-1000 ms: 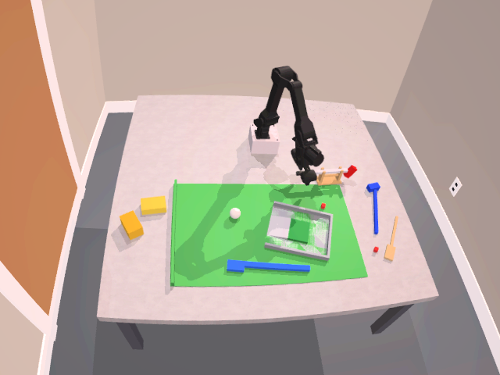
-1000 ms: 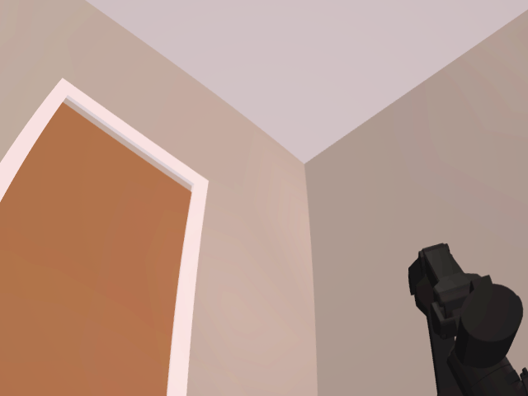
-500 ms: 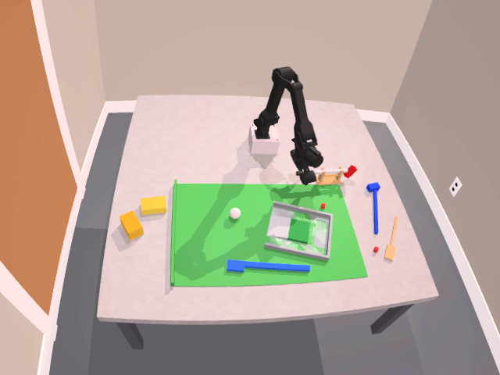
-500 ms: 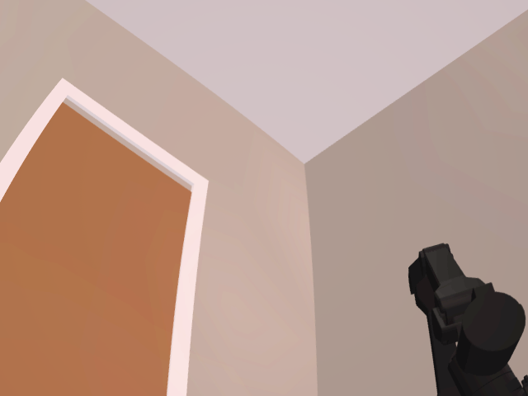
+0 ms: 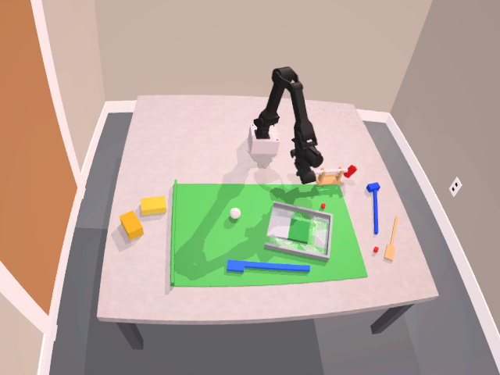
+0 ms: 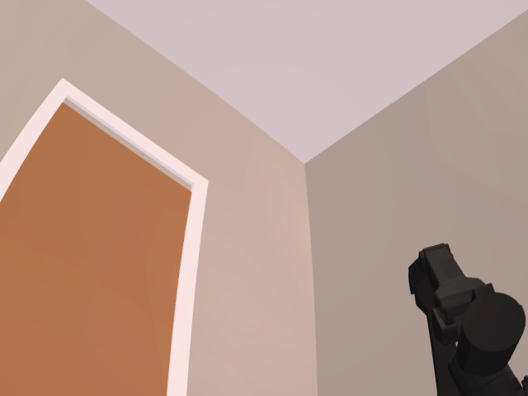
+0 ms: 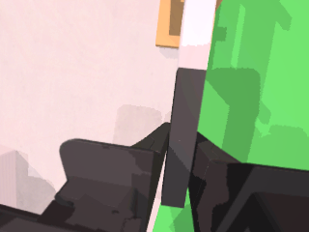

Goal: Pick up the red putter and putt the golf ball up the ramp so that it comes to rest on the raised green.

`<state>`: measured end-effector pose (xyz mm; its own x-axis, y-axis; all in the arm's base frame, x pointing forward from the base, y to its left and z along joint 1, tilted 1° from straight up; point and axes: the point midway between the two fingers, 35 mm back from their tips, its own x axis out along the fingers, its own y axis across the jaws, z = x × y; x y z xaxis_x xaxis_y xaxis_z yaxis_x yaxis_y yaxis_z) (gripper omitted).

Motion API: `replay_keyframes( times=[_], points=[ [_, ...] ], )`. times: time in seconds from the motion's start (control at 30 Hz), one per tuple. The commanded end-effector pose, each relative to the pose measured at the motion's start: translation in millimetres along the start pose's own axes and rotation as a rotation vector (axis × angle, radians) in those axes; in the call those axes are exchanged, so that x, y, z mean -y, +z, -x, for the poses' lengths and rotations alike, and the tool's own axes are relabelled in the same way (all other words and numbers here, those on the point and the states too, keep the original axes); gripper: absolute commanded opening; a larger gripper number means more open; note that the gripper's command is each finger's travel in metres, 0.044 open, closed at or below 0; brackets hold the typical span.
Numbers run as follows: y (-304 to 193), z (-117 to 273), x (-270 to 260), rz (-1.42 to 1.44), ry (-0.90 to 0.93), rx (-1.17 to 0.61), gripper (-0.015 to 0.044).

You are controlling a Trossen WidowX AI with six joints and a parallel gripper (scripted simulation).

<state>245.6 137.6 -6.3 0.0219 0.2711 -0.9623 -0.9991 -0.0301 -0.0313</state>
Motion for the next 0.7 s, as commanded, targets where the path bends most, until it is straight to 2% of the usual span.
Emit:
replay_keyframes(
  times=[0.0, 0.17, 0.67],
  points=[
    [0, 0, 1, 0.002, -0.003, 0.000, 0.0006],
    [4, 10, 3, 0.001, -0.003, 0.000, 0.0000],
    [26, 97, 1, 0.000, -0.001, 0.000, 0.0000]
  ],
)
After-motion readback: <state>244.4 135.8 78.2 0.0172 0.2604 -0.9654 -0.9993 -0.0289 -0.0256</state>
